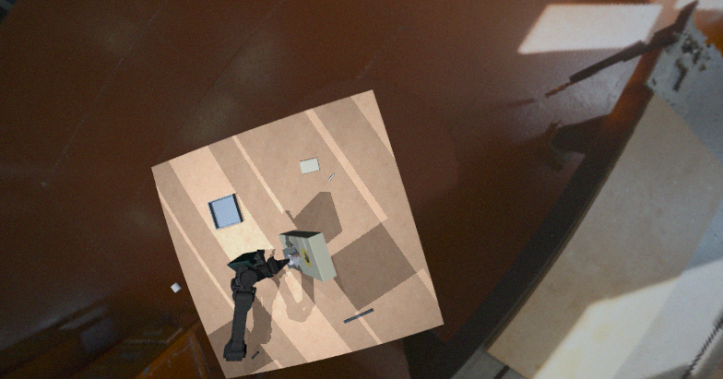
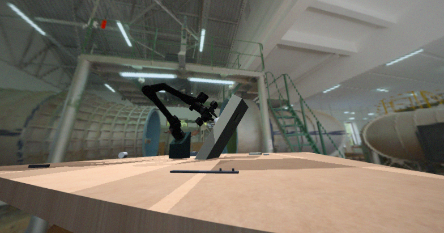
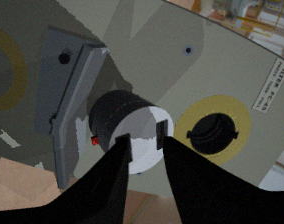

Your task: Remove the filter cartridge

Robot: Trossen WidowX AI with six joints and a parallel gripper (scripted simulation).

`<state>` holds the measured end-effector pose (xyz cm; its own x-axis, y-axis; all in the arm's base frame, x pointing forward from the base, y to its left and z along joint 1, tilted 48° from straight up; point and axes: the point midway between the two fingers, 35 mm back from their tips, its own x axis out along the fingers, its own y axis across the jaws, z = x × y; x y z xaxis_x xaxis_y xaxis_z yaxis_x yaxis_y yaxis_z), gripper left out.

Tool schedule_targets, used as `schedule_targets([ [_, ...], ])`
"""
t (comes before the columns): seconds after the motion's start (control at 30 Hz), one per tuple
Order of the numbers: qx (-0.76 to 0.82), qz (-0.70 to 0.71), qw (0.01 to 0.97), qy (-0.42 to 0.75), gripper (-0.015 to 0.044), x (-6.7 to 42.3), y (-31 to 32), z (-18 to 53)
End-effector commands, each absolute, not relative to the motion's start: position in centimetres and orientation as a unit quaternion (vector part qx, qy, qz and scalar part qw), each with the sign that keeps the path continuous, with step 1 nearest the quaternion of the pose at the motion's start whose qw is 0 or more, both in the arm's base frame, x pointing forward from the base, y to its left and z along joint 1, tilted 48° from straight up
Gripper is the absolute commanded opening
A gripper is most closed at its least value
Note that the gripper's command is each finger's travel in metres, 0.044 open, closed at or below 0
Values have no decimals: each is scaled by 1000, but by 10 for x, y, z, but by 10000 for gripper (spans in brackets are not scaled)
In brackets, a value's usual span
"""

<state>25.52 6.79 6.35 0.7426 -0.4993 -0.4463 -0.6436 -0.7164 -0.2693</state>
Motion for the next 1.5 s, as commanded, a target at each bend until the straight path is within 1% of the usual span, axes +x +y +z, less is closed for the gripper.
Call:
schedule_targets([
  [0.0, -903, 185, 209, 327, 99, 257, 69, 63],
  [0.33, -839, 245, 200, 443, 99, 261, 70, 67],
  [1.47, -837, 246, 200, 446, 99, 261, 70, 67],
])
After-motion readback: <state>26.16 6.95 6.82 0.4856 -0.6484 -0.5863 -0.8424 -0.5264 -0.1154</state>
